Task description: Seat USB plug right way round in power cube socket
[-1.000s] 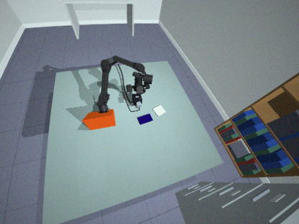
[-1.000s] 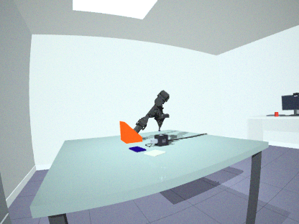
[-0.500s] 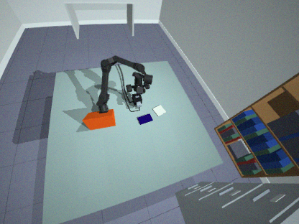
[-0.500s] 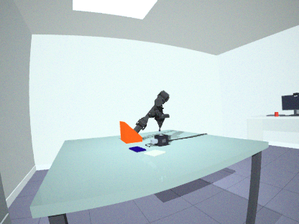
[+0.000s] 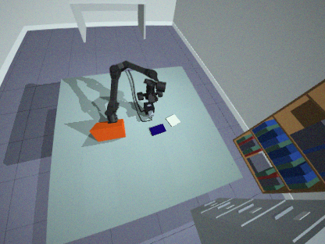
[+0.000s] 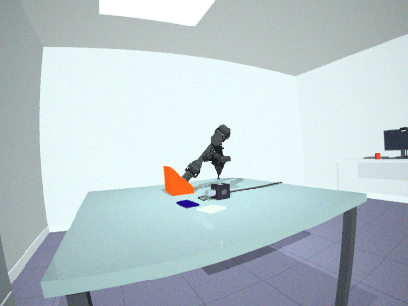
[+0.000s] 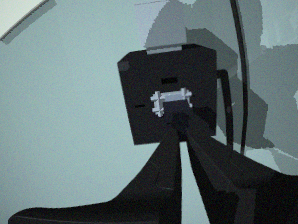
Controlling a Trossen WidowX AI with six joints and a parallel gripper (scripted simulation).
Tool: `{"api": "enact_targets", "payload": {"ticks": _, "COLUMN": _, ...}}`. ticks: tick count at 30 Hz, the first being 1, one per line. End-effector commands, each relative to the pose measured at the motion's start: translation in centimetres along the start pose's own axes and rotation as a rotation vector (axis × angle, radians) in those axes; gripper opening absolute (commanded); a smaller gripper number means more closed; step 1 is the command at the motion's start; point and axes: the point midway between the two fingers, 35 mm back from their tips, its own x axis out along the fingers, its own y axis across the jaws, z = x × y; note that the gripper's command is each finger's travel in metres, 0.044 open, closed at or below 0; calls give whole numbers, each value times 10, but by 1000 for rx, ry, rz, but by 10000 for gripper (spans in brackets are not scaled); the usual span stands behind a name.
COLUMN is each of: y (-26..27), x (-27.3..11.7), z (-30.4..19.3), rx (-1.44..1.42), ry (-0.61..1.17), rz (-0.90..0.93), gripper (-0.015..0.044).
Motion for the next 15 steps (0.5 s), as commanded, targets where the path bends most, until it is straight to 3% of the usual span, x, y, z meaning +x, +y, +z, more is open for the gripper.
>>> {"api": "enact_targets", "payload": {"ticks": 1, "y": 1, "x": 1, "z": 0, "rx": 0, "ry": 8, "rz": 2, "gripper": 0}}
{"api": "enact_targets", "payload": {"ticks": 15, "y": 1, "x": 3, "z": -1, "rx": 1, "ry": 20, "rz": 2, "gripper": 0}}
